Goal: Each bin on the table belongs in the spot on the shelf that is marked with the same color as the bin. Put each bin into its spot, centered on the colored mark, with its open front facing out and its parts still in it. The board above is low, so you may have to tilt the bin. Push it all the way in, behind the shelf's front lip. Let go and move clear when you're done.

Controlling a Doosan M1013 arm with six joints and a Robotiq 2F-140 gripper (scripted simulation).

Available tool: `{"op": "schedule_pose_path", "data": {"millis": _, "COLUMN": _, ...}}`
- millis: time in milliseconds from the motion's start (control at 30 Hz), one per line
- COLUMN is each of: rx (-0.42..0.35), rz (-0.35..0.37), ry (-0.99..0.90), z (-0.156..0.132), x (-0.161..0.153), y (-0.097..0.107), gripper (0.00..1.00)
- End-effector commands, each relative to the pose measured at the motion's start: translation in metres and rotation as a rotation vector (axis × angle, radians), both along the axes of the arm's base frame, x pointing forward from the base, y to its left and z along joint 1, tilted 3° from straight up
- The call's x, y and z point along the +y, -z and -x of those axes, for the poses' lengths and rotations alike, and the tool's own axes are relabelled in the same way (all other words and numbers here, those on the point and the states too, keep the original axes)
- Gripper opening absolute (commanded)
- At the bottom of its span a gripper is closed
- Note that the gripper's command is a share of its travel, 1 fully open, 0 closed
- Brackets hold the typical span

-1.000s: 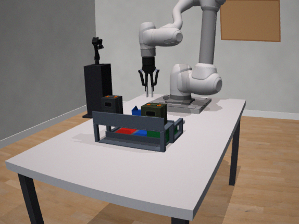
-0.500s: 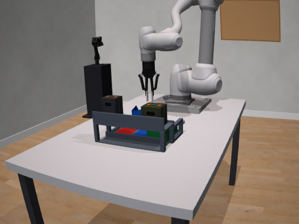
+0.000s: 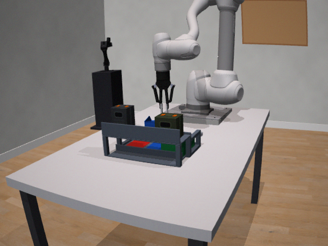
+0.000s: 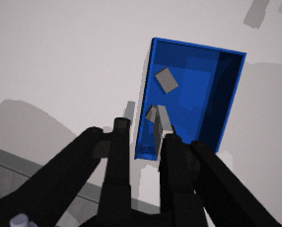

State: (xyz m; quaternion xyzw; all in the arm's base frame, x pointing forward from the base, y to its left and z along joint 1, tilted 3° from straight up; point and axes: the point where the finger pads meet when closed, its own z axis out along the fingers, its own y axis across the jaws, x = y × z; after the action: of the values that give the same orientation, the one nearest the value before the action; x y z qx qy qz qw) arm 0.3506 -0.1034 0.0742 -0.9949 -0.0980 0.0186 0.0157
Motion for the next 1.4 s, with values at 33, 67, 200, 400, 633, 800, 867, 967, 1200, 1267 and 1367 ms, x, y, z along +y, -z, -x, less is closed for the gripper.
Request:
{"op": "schedule_pose_path", "data": {"millis": 33, "rx": 0.000, "rz": 0.000, "ry": 0.000, "z": 0.0001, "x": 0.0001, "y": 0.0029, "gripper": 0.24}}
{"op": "schedule_pose_path", "data": {"millis": 67, "rx": 0.000, "rz": 0.000, "ry": 0.000, "z": 0.0001, "x": 0.0001, "y": 0.0034, "gripper": 0.24}}
{"op": "schedule_pose_path", "data": {"millis": 200, "rx": 0.000, "rz": 0.000, "ry": 0.000, "z": 0.0001, "x": 0.0001, "y": 0.0043, "gripper": 0.24}}
{"op": "schedule_pose_path", "data": {"millis": 400, "rx": 0.000, "rz": 0.000, "ry": 0.000, "z": 0.0001, "x": 0.0001, "y": 0.0051, "gripper": 0.24}}
{"op": "schedule_pose_path", "data": {"millis": 633, "rx": 0.000, "rz": 0.000, "ry": 0.000, "z": 0.0001, "x": 0.0001, "y": 0.0051, "gripper": 0.24}}
{"op": "schedule_pose_path", "data": {"millis": 800, "rx": 0.000, "rz": 0.000, "ry": 0.000, "z": 0.0001, "x": 0.0001, "y": 0.0051, "gripper": 0.24}}
{"op": "schedule_pose_path", "data": {"millis": 867, "rx": 0.000, "rz": 0.000, "ry": 0.000, "z": 0.0001, "x": 0.0001, "y": 0.0051, "gripper": 0.24}}
{"op": "schedule_pose_path", "data": {"millis": 967, "rx": 0.000, "rz": 0.000, "ry": 0.000, "z": 0.0001, "x": 0.0001, "y": 0.0051, "gripper": 0.24}}
{"op": "schedule_pose_path", "data": {"millis": 1200, "rx": 0.000, "rz": 0.000, "ry": 0.000, "z": 0.0002, "x": 0.0001, "y": 0.0060, "gripper": 0.24}}
{"op": "schedule_pose_path", "data": {"millis": 1267, "rx": 0.000, "rz": 0.000, "ry": 0.000, "z": 0.0002, "x": 0.0001, "y": 0.0060, "gripper": 0.24}}
{"op": "schedule_pose_path", "data": {"millis": 1367, "rx": 0.000, "rz": 0.000, "ry": 0.000, "z": 0.0002, "x": 0.0001, "y": 0.0073, "gripper": 0.24}}
